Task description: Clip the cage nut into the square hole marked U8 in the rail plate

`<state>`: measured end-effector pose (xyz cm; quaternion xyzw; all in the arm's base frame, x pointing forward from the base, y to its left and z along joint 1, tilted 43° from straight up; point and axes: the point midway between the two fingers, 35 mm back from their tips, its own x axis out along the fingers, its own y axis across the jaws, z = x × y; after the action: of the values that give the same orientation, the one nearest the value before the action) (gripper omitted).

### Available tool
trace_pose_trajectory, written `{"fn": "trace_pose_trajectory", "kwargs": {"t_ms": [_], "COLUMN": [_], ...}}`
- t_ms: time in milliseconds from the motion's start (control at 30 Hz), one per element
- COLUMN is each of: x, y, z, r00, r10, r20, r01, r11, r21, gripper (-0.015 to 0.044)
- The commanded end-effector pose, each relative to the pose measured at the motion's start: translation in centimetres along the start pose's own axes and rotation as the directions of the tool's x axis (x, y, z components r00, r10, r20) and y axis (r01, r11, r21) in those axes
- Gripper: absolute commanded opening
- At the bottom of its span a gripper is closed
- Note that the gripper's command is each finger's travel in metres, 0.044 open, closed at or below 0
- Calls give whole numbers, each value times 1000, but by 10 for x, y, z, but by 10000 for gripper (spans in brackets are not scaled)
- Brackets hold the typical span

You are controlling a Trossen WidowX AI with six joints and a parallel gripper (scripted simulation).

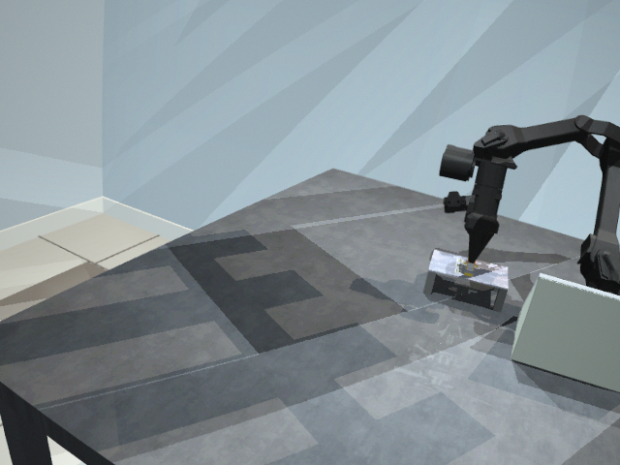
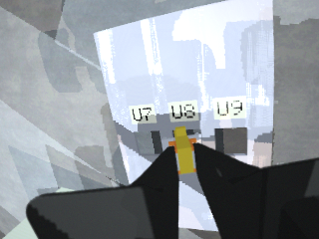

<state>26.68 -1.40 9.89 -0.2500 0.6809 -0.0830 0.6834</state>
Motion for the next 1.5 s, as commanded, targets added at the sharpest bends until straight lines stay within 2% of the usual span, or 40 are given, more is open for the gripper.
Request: {"fn": "trace_pose_trajectory", "kwargs": {"t_ms": [0, 1467], "x": [0, 0], "y": [0, -4], "z": [0, 0], "r00": [1000, 996], "r10": [14, 88], "r20": [3, 3], "r01": [-14, -88], "r11": [1000, 996], "r21": [-2, -2], "gripper": [26, 26]}}
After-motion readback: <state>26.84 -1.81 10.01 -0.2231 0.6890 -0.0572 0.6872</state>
